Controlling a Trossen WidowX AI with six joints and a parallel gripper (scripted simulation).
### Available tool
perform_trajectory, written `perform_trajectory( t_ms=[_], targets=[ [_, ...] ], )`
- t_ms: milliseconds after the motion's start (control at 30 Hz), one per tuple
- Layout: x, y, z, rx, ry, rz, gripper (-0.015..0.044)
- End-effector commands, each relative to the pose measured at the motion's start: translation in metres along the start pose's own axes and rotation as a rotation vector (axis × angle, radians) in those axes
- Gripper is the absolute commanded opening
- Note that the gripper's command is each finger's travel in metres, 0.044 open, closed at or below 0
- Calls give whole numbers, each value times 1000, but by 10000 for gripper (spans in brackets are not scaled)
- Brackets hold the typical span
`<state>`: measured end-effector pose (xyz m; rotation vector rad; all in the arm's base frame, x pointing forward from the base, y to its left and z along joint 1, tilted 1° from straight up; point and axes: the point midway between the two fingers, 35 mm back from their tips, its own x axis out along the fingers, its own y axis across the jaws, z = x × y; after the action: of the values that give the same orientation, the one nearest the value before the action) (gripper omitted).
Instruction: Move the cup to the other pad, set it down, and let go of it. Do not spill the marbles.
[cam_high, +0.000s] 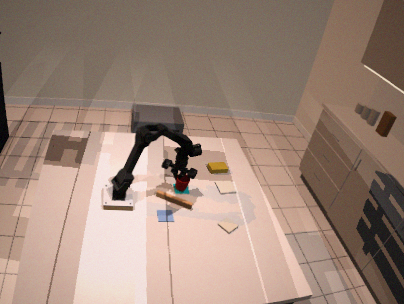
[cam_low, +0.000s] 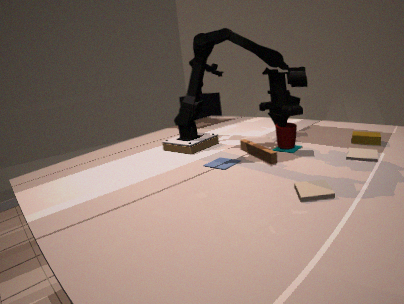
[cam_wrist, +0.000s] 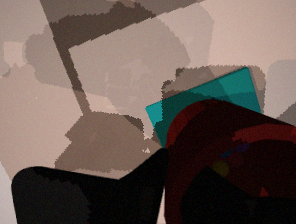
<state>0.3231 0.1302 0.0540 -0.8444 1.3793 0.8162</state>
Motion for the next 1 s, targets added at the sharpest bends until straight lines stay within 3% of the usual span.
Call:
perform_trajectory(
  t_ms=[0,200,367,967],
  targets=[
    [0,0,0,0,0,0,0],
    [0,0,0,0,0,0,0],
    [0,0,0,0,0,0,128],
    [-17,0,1,1,1,-2,128]
  ],
)
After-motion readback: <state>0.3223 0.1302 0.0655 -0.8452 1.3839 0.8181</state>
